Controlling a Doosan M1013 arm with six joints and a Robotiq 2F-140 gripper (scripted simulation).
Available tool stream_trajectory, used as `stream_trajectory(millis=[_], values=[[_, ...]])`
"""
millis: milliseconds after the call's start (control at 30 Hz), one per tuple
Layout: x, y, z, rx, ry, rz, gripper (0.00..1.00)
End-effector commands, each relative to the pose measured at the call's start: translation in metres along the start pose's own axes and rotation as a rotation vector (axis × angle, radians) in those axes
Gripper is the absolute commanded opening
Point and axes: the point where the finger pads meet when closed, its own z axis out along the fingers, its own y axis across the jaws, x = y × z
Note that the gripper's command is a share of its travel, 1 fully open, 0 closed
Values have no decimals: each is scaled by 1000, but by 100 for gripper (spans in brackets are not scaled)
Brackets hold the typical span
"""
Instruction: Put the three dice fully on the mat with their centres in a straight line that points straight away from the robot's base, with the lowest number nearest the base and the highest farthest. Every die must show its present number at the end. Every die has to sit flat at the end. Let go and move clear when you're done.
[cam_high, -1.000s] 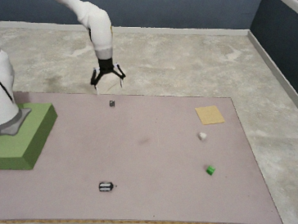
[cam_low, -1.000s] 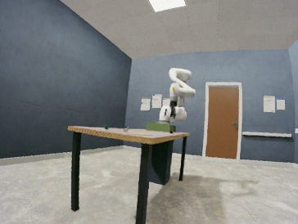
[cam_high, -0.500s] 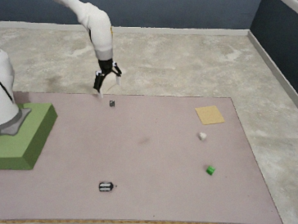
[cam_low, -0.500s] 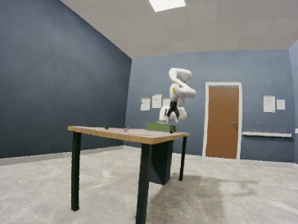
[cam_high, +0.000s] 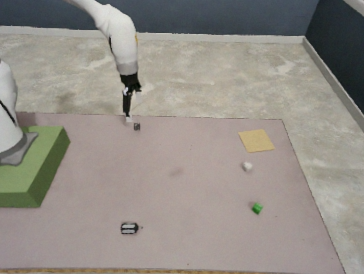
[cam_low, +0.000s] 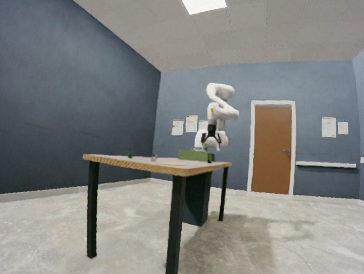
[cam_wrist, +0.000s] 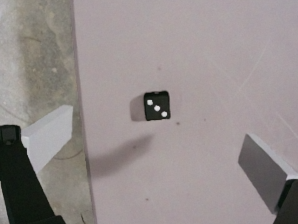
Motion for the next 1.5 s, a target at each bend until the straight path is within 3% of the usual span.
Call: stream_trajectory(millis=[0,333,367,1467], values=[[0,0,1,13,-6,-165,100],[0,0,2,13,-5,-238,100],[0,0,2,13,-5,-238,35],[0,0,2,13,-5,-238,35]])
